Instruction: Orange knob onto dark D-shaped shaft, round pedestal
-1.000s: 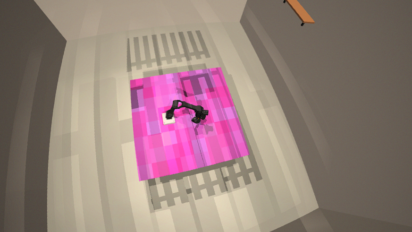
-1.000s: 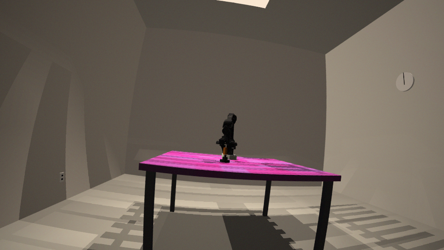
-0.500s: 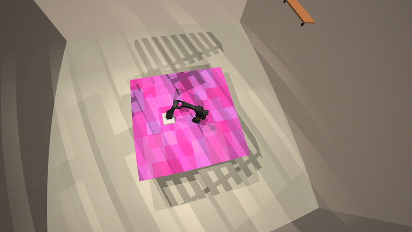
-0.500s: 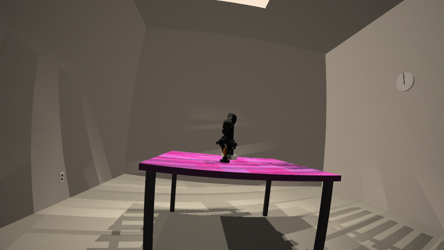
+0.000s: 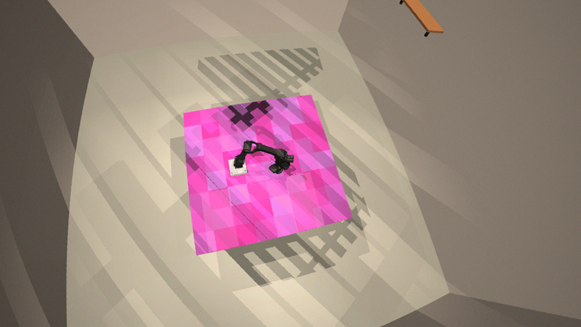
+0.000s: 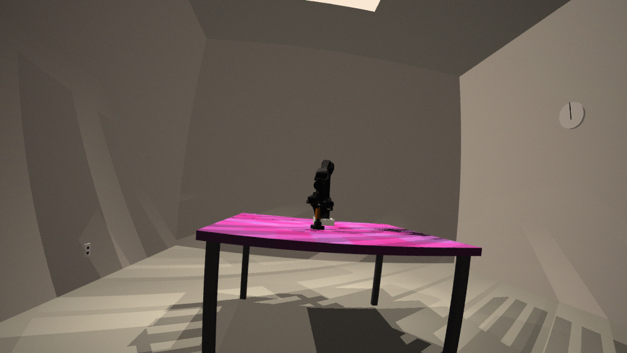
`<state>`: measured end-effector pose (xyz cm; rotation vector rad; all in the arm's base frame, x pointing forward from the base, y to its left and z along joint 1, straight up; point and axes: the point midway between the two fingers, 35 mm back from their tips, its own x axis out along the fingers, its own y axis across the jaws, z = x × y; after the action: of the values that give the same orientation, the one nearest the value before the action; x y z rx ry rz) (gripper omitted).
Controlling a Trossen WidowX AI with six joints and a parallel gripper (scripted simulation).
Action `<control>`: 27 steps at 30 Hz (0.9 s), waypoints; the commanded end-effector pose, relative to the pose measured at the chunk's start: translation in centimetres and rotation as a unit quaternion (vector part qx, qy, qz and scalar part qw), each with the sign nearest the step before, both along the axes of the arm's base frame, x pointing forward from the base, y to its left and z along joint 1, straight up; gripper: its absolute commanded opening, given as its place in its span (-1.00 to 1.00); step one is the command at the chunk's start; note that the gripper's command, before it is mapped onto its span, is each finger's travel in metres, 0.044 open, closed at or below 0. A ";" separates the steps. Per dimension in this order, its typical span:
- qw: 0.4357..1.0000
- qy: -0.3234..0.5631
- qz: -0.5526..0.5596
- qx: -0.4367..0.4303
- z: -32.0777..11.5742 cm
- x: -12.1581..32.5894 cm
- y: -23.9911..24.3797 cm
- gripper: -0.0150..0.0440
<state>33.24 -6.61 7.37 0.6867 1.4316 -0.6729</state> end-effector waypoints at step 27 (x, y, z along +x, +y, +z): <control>1.000 -0.004 -0.023 0.000 -0.2 0.3 -0.1 -0.49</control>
<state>33.42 -6.65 7.14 0.7189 1.4178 -0.7024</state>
